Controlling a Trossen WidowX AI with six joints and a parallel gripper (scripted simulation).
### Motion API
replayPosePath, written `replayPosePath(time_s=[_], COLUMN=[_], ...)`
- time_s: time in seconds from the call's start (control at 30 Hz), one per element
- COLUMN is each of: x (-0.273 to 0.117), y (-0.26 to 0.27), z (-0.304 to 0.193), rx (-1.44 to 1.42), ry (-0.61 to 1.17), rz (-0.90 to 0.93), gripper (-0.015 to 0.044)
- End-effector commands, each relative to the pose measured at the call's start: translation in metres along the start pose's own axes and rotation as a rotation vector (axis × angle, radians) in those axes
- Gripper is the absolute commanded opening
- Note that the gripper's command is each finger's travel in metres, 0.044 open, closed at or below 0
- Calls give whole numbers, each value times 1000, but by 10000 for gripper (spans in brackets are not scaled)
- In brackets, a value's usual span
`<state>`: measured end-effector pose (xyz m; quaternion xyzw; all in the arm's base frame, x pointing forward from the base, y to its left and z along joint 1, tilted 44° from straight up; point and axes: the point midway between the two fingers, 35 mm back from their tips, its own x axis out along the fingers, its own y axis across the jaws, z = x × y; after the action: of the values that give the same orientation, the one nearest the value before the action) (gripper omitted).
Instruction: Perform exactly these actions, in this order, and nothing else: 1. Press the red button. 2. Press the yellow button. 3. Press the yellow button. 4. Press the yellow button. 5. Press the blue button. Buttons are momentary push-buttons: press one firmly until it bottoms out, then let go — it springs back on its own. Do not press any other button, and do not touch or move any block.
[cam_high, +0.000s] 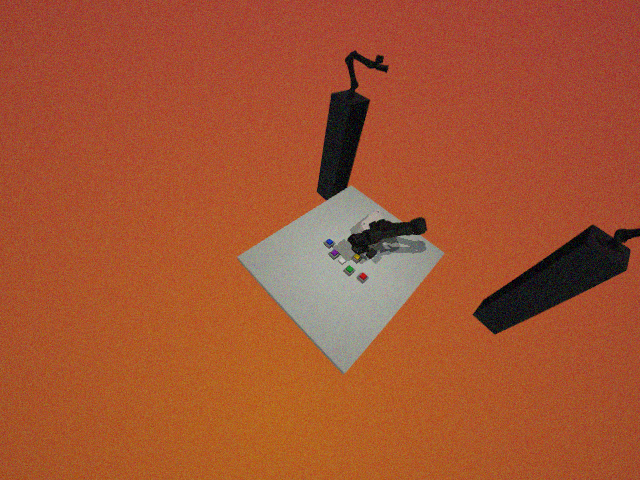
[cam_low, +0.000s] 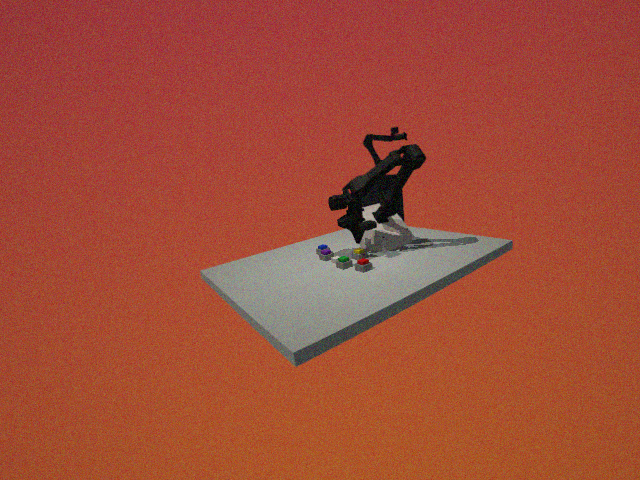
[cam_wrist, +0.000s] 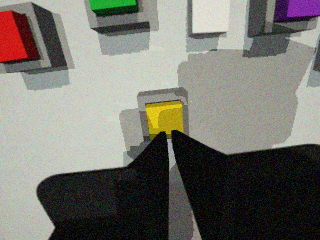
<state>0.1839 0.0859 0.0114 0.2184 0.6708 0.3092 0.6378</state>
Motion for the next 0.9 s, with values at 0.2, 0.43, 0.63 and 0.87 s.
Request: replayPosePath(time_s=[0.2,0.43,0.63,0.87], x=[16,27,36,37], y=[0,0,0,0], z=[0,0,-1,-1], rx=[8,8,8,8], ry=[2,3,3,3], rz=[4,5,6,7], gripper=[20,20,20,20])
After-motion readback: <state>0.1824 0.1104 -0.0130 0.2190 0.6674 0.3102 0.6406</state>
